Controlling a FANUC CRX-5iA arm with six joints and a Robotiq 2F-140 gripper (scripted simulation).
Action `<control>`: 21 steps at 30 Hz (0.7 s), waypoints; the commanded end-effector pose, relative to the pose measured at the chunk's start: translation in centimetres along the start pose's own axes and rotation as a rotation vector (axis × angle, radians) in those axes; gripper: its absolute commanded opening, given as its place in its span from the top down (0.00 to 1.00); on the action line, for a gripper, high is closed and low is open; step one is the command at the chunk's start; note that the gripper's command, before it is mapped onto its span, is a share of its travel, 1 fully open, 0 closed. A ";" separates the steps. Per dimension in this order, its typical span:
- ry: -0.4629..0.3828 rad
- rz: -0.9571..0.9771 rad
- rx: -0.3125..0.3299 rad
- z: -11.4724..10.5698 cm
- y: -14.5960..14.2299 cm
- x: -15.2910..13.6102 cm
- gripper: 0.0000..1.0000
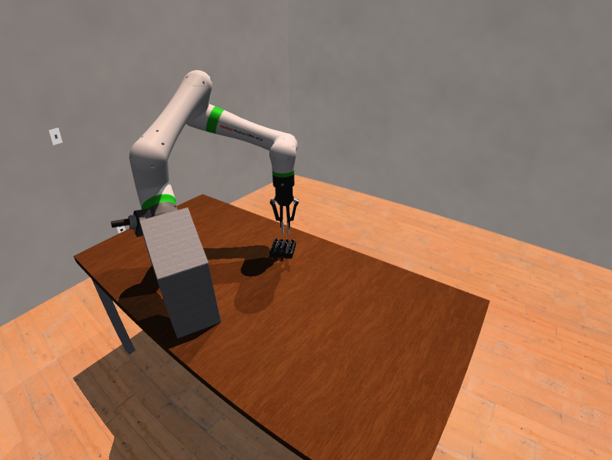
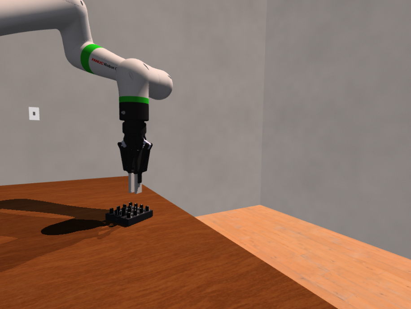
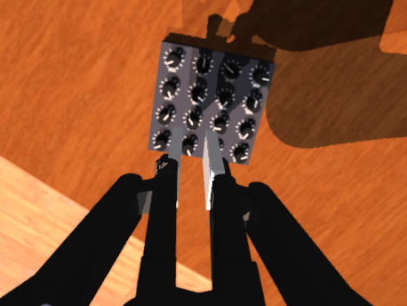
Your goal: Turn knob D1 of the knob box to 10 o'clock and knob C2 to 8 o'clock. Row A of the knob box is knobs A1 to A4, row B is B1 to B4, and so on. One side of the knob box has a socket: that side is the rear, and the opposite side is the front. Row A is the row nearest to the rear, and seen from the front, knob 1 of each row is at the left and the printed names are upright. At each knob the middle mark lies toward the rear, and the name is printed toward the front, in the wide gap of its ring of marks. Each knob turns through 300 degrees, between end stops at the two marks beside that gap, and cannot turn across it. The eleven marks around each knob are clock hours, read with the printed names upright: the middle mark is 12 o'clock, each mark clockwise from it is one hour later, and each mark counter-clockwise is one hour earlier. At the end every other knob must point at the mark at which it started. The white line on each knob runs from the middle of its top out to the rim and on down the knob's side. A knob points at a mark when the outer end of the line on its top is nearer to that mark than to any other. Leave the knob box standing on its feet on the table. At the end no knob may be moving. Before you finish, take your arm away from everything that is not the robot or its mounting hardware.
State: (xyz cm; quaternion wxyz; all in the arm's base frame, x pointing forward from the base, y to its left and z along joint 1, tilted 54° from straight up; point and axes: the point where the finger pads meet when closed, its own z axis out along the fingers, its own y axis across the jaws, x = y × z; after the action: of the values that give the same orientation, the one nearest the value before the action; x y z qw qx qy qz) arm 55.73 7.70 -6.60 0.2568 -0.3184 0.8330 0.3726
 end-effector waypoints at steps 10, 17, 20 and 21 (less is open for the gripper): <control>0.000 0.000 0.000 0.4 0.0 0.0 0.88; 0.000 0.000 0.000 0.8 0.0 0.0 0.88; 0.000 0.000 0.000 1.1 0.0 0.0 0.88; 0.000 0.000 0.000 1.3 0.0 0.0 0.88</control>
State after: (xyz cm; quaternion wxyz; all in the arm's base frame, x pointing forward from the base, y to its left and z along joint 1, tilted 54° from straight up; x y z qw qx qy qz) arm 55.94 8.57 -7.24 0.2567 -0.3183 0.8330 0.3726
